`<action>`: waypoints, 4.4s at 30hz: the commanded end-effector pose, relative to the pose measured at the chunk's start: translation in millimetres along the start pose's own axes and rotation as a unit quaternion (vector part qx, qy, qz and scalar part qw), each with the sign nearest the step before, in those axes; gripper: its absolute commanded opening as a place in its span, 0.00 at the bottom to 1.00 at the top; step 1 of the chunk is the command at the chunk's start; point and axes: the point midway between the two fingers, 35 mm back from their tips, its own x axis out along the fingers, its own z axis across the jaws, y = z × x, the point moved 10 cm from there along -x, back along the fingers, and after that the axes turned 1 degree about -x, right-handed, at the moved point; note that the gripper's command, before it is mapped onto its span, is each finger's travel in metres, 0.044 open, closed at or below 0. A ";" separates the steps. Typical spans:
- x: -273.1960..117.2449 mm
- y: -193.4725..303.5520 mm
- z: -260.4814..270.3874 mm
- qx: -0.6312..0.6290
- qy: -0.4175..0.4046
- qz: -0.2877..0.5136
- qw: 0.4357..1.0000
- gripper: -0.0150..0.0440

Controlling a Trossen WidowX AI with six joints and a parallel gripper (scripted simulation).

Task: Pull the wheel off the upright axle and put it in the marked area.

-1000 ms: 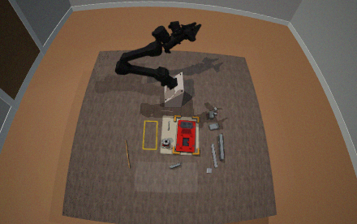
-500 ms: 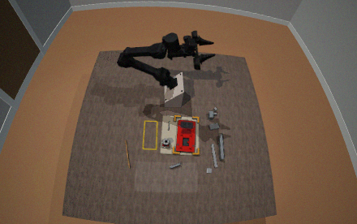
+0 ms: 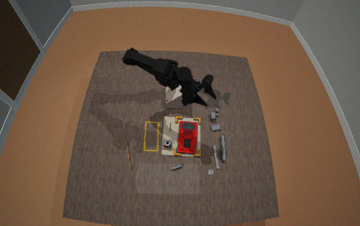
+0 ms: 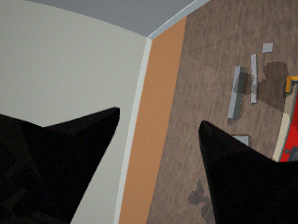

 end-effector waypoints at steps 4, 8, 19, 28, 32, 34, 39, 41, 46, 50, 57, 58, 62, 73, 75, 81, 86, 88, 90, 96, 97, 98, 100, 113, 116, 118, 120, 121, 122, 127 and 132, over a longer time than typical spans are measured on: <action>28.2 -40.8 -48.6 0.173 0.155 -0.023 0.972 0.76; 39.7 -62.2 -79.7 0.274 0.243 -0.050 0.929 0.76; 59.4 -116.9 -193.6 0.519 0.483 -0.205 0.675 0.76; 62.0 -110.9 -197.7 0.527 0.494 -0.216 0.657 0.76; 64.1 -110.3 -201.3 0.527 0.494 -0.216 0.657 0.76; 68.3 -108.8 -208.9 0.527 0.494 -0.216 0.657 0.76; 85.0 -99.8 -242.7 0.527 0.494 -0.216 0.657 0.76; 90.5 -95.3 -254.7 0.527 0.494 -0.217 0.657 0.76; 94.3 -91.6 -262.6 0.526 0.495 -0.217 0.657 0.76; 91.6 -92.7 -262.4 0.531 0.496 -0.215 0.652 0.65; 91.6 -92.7 -262.4 0.531 0.496 -0.215 0.652 0.57; 91.6 -92.7 -262.4 0.531 0.496 -0.215 0.652 0.56; 91.6 -92.7 -262.2 0.531 0.496 -0.215 0.652 0.45; 90.3 -93.5 -259.3 0.531 0.496 -0.215 0.653 0.25; 90.1 -93.7 -258.8 0.530 0.496 -0.215 0.653 0.25; 89.3 -94.2 -257.0 0.530 0.496 -0.215 0.653 0.25; 88.7 -94.5 -255.6 0.530 0.496 -0.215 0.653 0.25; 88.4 -94.7 -255.0 0.530 0.496 -0.215 0.653 0.25; 88.2 -94.9 -254.4 0.530 0.496 -0.215 0.653 0.25; 87.4 -95.3 -252.6 0.530 0.496 -0.216 0.654 0.25; 87.3 -95.4 -252.4 0.530 0.496 -0.216 0.654 0.25; 87.1 -95.5 -252.1 0.530 0.496 -0.216 0.654 0.25; 86.9 -95.6 -251.5 0.530 0.496 -0.216 0.654 0.25; 85.1 -96.6 -247.7 0.529 0.495 -0.216 0.654 0.25; 84.7 -96.8 -246.8 0.529 0.495 -0.216 0.655 0.25; 84.5 -96.9 -246.2 0.529 0.495 -0.216 0.655 0.25; 84.2 -97.0 -245.6 0.529 0.495 -0.216 0.655 0.25; 84.1 -97.1 -245.3 0.529 0.495 -0.216 0.655 0.25; 83.9 -97.2 -245.1 0.529 0.495 -0.216 0.655 0.25; 83.2 -97.5 -243.6 0.529 0.495 -0.216 0.655 0.25; 82.5 -97.9 -242.1 0.528 0.495 -0.216 0.655 0.25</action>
